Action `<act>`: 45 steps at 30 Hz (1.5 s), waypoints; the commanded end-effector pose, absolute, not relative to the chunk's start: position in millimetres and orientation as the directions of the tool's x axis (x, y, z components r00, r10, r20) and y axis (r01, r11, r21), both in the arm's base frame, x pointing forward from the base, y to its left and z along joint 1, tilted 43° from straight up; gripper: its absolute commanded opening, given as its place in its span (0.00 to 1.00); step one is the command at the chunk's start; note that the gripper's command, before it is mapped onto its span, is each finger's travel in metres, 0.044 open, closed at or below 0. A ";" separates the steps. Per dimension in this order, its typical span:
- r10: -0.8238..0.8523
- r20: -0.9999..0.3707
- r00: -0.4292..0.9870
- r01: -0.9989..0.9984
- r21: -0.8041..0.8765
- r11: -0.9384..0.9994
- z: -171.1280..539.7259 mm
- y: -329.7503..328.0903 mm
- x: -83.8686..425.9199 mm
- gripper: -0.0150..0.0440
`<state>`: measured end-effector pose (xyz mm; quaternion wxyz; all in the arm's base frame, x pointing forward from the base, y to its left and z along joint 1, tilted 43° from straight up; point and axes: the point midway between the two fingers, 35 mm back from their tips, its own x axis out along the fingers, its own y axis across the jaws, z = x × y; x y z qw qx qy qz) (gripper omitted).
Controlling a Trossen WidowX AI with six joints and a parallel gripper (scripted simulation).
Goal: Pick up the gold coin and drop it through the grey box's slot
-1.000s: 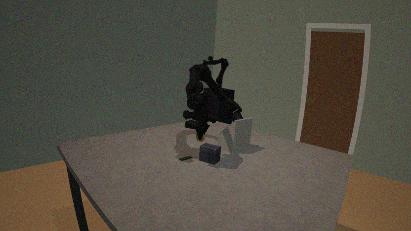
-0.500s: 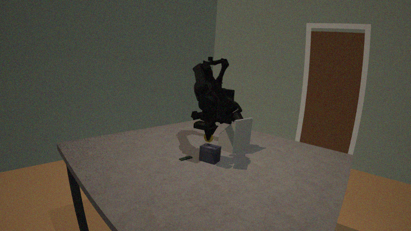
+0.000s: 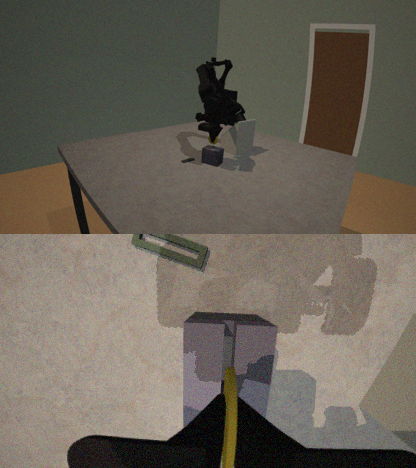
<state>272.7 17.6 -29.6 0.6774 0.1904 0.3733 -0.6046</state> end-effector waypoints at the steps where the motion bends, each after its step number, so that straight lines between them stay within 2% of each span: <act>1: -0.677 -0.736 -0.009 0.961 -0.195 0.199 -29.3 17.8 273.0 0.25; 45: -0.679 -0.734 -0.009 0.961 -0.194 0.198 -43.1 9.6 270.4 0.25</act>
